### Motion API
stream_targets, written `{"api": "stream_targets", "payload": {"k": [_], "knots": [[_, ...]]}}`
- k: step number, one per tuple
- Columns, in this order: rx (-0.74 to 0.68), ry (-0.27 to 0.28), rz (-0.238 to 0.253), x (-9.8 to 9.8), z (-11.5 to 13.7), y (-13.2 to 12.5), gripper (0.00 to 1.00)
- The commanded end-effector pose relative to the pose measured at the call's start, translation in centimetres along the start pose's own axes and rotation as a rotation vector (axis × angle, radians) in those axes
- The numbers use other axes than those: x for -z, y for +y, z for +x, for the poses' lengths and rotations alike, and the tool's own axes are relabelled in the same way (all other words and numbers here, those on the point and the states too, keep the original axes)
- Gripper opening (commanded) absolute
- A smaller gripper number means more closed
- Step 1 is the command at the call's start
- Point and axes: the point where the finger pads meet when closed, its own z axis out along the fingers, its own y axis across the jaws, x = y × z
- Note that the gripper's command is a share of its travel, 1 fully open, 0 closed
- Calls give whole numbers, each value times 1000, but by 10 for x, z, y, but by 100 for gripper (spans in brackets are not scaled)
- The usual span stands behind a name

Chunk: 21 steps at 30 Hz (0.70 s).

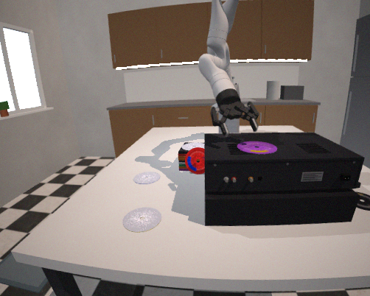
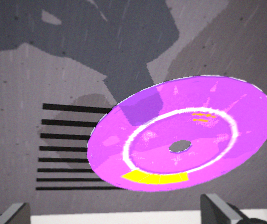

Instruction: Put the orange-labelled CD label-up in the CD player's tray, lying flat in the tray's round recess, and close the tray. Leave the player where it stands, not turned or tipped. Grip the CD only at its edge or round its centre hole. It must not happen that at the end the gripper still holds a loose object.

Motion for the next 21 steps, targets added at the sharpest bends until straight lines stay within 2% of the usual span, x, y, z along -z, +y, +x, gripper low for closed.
{"api": "stream_targets", "payload": {"k": [1,2,11,13,21], "knots": [[0,18,10,8,5,-8,100],[1,40,19,16,12,-16,100],[1,40,19,16,12,-16,100],[1,83,39,33,26,-31,100],[1,83,39,33,26,-31,100]]}}
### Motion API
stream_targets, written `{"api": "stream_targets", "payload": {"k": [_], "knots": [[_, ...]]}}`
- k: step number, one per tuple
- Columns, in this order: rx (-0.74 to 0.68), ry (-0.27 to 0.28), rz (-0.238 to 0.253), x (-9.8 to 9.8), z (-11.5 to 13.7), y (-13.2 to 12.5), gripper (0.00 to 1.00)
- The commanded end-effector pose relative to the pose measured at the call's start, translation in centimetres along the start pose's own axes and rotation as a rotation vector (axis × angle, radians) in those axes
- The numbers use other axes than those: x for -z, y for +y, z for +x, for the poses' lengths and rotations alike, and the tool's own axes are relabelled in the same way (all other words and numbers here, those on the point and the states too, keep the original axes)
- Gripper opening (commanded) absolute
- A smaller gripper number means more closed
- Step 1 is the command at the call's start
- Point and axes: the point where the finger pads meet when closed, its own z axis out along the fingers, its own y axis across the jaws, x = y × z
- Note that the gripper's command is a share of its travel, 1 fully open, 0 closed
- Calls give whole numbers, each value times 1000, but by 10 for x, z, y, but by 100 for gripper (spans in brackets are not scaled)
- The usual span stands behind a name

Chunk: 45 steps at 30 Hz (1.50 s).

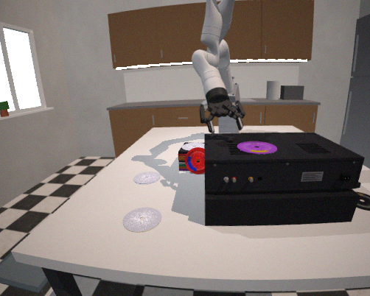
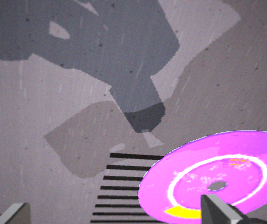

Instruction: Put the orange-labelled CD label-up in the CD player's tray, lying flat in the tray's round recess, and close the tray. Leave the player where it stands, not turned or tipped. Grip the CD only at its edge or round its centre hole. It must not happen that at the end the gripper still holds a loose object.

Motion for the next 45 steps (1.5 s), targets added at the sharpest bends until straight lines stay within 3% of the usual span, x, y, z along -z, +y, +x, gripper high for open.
{"api": "stream_targets", "payload": {"k": [1,4,13,15,24,26,36,38,45], "knots": [[-2,-4,0,1,-2,-1,100],[-4,38,20,16,13,-15,100],[-4,38,20,16,13,-15,100],[-9,81,40,32,29,-29,100],[-9,81,40,32,29,-29,100],[-15,122,60,49,45,-42,100],[-15,122,60,49,45,-42,100],[-24,163,79,66,61,-53,100],[-24,163,79,66,61,-53,100]]}}
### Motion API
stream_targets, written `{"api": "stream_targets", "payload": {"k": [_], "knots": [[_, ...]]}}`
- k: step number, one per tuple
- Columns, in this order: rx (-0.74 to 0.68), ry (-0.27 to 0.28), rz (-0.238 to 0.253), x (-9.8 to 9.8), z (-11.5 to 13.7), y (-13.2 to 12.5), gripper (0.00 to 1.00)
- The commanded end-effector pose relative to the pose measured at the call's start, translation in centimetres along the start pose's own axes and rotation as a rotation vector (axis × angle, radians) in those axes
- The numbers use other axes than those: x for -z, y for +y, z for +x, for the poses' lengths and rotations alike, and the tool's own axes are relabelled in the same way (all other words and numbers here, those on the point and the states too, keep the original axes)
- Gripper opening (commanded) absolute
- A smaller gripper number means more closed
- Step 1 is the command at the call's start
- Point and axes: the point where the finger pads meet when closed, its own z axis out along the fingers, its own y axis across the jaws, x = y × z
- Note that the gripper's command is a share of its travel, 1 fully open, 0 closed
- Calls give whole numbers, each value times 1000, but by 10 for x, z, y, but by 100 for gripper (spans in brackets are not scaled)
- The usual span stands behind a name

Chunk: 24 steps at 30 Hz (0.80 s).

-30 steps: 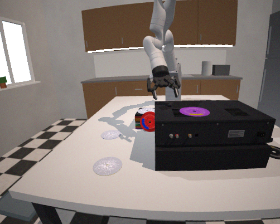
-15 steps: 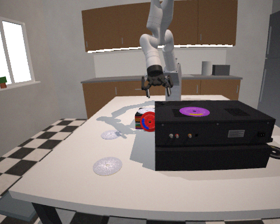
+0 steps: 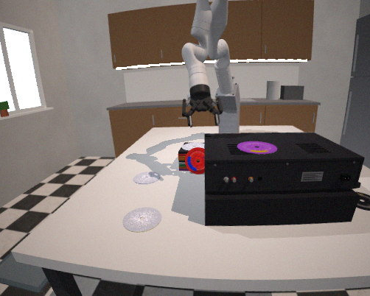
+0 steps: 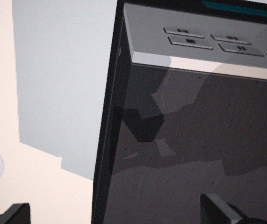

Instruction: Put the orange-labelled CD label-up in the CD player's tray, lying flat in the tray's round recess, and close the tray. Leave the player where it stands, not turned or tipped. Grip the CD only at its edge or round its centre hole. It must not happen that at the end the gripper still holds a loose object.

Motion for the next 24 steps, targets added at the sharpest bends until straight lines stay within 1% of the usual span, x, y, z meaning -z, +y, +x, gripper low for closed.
{"api": "stream_targets", "payload": {"k": [1,2,4,13,15,24], "knots": [[-3,-5,1,1,-2,-1,100],[-3,-5,1,1,-2,-1,100],[-13,35,19,15,16,-13,100],[-13,35,19,15,16,-13,100],[-25,74,36,29,34,-23,100],[-25,74,36,29,34,-23,100]]}}
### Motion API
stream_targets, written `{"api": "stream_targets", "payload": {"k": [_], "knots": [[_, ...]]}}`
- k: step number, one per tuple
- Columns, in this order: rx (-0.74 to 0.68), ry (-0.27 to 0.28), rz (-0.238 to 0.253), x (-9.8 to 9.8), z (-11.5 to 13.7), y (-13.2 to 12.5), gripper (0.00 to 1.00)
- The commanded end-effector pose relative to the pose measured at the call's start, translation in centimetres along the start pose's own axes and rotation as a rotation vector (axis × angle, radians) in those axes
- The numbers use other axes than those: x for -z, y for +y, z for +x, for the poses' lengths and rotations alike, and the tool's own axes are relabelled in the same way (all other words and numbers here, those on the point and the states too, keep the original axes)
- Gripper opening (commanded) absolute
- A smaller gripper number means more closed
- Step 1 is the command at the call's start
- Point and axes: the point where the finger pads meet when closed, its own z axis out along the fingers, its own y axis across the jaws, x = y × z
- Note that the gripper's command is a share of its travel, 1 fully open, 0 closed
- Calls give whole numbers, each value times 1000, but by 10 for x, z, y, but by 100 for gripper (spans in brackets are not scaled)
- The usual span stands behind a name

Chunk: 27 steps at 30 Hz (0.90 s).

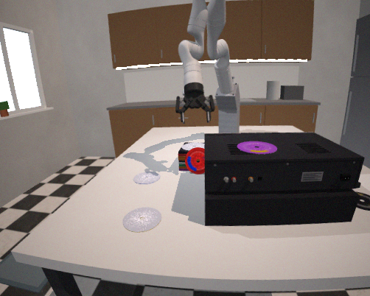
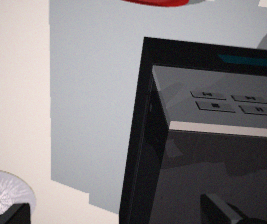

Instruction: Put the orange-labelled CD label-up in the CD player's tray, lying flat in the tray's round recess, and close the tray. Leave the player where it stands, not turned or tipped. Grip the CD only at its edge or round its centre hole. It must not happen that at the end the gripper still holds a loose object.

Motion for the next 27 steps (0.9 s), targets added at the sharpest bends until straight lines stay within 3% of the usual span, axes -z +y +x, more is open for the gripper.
{"api": "stream_targets", "payload": {"k": [1,3,12,15,17,26,27], "knots": [[-2,-3,0,1,-1,0,100],[-15,35,17,13,17,-11,100],[-15,35,17,13,17,-11,100],[-36,89,39,32,45,-24,100],[-36,89,39,32,45,-24,100],[-109,235,92,86,120,-46,100],[-116,245,88,83,122,-42,100]]}}
